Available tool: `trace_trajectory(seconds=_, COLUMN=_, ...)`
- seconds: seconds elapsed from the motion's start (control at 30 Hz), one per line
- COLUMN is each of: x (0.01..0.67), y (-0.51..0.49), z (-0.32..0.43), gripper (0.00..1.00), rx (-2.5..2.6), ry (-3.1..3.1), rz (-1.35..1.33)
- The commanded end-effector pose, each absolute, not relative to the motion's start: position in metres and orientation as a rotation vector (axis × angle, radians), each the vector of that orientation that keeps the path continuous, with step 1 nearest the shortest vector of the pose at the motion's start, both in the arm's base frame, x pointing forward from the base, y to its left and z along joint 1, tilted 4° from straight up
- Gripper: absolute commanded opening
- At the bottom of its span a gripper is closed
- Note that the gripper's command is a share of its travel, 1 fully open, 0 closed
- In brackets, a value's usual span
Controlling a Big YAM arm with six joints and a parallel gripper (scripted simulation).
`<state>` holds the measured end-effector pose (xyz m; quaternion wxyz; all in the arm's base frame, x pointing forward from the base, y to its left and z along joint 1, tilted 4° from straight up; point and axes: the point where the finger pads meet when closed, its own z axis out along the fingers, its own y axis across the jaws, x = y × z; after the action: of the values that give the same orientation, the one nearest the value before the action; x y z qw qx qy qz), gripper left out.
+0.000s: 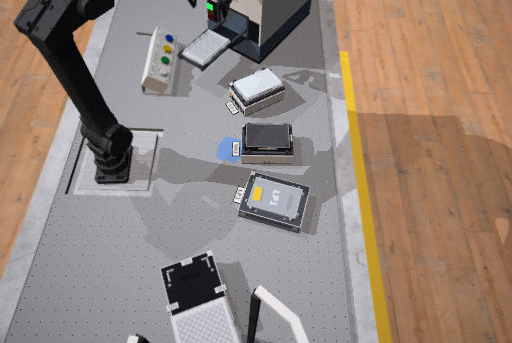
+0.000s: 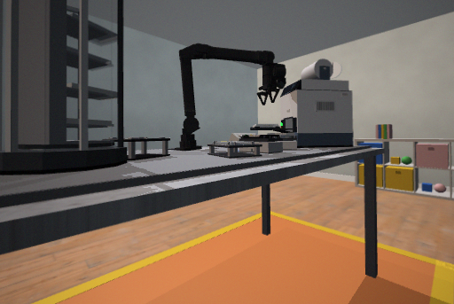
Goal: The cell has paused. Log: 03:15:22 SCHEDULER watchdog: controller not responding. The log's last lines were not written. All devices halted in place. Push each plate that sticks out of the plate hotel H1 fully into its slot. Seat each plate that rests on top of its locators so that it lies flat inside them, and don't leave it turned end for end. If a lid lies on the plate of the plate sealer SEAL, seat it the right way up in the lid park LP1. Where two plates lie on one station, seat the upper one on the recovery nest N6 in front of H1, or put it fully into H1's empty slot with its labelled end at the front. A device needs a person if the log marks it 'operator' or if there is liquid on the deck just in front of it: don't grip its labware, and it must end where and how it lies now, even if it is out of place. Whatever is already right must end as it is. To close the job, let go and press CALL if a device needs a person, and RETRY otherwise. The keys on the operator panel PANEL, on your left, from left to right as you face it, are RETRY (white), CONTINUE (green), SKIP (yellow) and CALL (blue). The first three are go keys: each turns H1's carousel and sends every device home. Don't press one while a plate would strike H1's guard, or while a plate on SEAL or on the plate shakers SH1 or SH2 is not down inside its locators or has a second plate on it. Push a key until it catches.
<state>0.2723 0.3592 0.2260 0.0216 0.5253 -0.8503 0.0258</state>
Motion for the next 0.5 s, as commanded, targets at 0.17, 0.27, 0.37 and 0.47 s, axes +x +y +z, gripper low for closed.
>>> trace_trajectory(seconds=0.17, x=0.246, y=0.374, z=0.228, gripper=1.0, rx=1.588, ry=-2.677, rz=0.068)
trace_trajectory(seconds=0.27, x=0.235, y=0.376, z=0.233, gripper=1.0, rx=1.593, ry=-2.685, rz=0.061)
trace_trajectory(seconds=0.37, x=0.23, y=0.379, z=0.233, gripper=1.0, rx=1.593, ry=-2.685, rz=0.061)
trace_trajectory(seconds=0.47, x=0.225, y=0.384, z=0.224, gripper=1.0, rx=1.585, ry=-2.67, rz=0.075)
